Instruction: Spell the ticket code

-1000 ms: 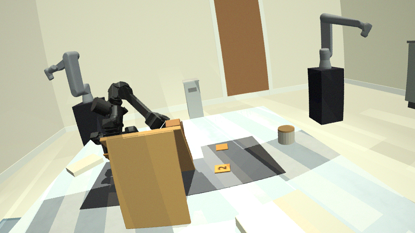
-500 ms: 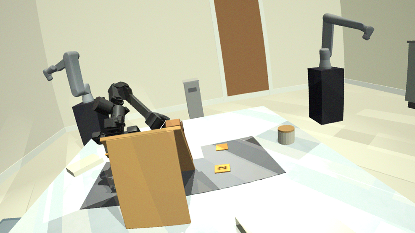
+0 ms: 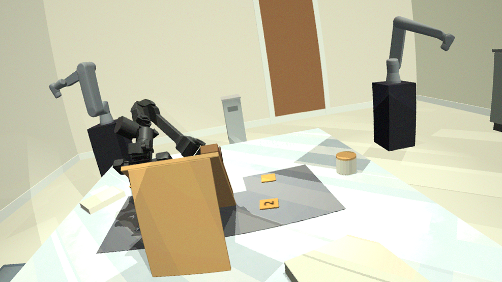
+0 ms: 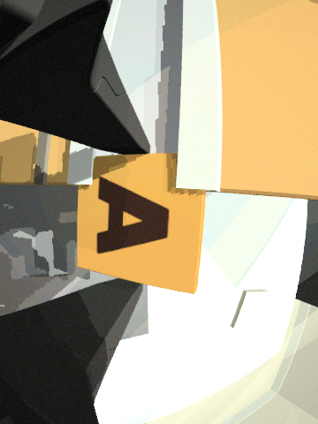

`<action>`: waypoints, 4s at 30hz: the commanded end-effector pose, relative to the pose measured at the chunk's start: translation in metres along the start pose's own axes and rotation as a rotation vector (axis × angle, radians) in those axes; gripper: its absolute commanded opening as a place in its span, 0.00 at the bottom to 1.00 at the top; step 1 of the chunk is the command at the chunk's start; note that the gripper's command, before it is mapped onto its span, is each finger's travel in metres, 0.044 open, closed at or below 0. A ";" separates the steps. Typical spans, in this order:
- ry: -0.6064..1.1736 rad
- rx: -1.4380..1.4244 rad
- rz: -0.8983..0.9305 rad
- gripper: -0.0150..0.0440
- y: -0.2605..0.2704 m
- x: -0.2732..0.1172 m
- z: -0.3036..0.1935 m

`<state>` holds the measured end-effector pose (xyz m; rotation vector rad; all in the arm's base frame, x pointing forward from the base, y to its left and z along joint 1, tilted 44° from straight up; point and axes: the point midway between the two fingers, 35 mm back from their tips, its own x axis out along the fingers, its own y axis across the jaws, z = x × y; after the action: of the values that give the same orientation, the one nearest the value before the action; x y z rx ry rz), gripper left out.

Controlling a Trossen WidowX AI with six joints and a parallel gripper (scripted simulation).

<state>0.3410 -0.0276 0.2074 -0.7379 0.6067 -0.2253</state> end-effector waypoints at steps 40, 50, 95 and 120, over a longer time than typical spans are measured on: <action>0.003 0.004 -0.002 0.25 0.022 0.000 0.000; 0.003 0.004 -0.002 0.25 0.027 0.000 0.000; 0.004 0.005 -0.001 0.25 0.056 0.001 -0.001; 0.004 0.005 0.000 0.25 0.077 0.001 -0.001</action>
<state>0.3402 0.0262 0.1559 -0.7342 0.6082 -0.2238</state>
